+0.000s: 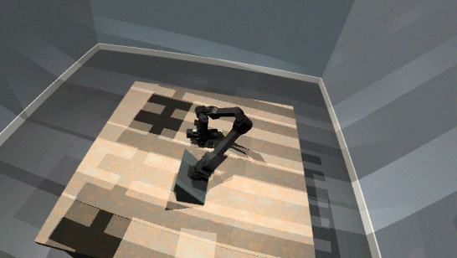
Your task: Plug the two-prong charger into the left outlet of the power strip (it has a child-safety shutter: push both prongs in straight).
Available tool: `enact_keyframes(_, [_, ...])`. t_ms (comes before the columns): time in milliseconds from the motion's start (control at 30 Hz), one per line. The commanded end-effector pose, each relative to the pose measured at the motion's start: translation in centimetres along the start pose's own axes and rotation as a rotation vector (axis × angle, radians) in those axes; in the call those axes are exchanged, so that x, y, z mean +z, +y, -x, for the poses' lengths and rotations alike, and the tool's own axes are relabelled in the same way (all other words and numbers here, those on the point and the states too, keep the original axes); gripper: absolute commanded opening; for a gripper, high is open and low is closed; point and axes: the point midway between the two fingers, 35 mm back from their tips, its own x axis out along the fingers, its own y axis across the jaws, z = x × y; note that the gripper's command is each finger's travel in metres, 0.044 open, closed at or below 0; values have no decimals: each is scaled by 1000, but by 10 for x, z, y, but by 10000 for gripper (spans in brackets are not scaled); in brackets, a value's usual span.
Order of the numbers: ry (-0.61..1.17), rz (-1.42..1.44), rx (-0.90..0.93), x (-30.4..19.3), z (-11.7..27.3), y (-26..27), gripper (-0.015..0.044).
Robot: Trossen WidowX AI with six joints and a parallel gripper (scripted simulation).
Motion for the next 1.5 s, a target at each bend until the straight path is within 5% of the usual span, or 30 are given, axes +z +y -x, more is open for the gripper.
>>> enact_keyframes(0, [-1,0,-3,1,1,-1,0])
enact_keyframes(1467, [-2,0,-3,11,2,-1,0])
